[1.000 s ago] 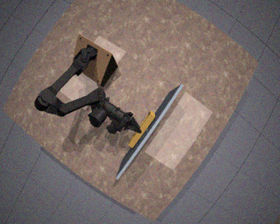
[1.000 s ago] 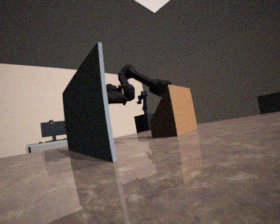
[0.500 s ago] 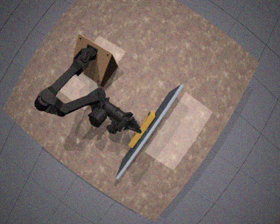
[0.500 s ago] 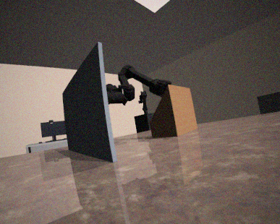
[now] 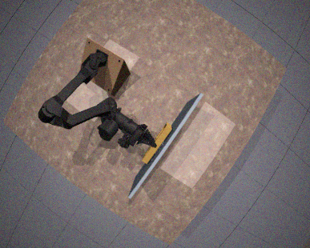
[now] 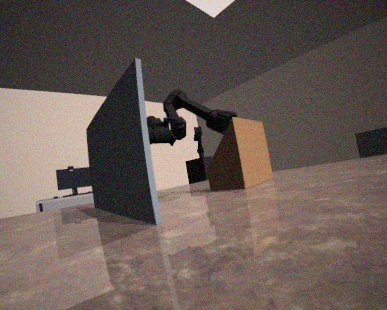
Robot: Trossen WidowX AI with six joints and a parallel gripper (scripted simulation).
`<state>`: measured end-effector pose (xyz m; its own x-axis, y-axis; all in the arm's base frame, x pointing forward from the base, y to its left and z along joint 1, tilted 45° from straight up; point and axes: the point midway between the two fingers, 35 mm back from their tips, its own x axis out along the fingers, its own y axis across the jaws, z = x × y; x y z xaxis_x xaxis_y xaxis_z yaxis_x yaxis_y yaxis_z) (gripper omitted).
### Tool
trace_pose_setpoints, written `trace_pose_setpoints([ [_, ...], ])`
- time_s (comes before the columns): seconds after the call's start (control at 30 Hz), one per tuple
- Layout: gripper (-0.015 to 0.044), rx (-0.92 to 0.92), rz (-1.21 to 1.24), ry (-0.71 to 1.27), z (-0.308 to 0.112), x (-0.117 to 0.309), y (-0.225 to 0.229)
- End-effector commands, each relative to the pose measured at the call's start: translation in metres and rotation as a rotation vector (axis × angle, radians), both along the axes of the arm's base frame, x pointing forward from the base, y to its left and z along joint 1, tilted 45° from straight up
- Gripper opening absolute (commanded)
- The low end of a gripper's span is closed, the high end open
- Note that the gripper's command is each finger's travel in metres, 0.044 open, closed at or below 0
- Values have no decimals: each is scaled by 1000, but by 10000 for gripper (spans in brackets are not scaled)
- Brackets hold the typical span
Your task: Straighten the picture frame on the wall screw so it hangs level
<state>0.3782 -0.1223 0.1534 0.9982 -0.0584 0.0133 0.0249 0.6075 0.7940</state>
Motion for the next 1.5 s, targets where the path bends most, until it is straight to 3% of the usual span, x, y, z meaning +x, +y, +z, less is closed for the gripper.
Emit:
trace_pose_setpoints([
  [0.0, 0, -4, 5, -2, 0, 0, 1],
  [1.47, 0, -3, 5, -2, -5, 0, 6],
])
